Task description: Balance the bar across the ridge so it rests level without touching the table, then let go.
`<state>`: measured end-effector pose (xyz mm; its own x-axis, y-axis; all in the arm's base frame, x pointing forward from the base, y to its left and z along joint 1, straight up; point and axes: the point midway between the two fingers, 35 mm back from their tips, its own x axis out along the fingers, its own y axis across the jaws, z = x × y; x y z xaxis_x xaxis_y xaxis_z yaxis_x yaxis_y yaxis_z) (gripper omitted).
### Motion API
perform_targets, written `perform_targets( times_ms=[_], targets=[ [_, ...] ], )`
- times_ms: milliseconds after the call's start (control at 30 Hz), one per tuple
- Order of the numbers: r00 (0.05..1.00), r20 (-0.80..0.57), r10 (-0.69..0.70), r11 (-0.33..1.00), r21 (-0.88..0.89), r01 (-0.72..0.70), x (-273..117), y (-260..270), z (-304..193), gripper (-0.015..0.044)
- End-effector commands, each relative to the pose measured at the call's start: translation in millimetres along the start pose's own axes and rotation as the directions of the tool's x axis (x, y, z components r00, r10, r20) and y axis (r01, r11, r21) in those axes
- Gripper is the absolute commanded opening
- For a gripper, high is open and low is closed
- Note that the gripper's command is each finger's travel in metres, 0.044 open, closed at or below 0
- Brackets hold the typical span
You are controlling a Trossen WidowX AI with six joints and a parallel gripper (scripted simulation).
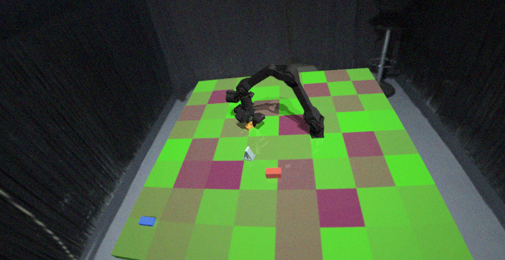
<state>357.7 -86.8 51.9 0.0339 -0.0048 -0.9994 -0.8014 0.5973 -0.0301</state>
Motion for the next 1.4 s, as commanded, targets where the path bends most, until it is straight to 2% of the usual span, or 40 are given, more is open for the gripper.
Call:
perform_targets(
  times_ms=[0, 267, 400, 1367],
  targets=[
    [1.0, 0.0, 0.001, 1.0, 0.0, -0.001, 0, 0, 0, 0.0158],
    [1.0, 0.0, 0.001, 1.0, 0.0, -0.001, 0, 0, 0, 0.0104],
    [1.0, 0.0, 0.0, 1.0, 0.0, 0.0, -6, -1, 0, 0.0],
    [1.0, -0.002, -0.002, 1.0, -0.003, 0.002, -81, -4, 2, 0.0]
  ],
)
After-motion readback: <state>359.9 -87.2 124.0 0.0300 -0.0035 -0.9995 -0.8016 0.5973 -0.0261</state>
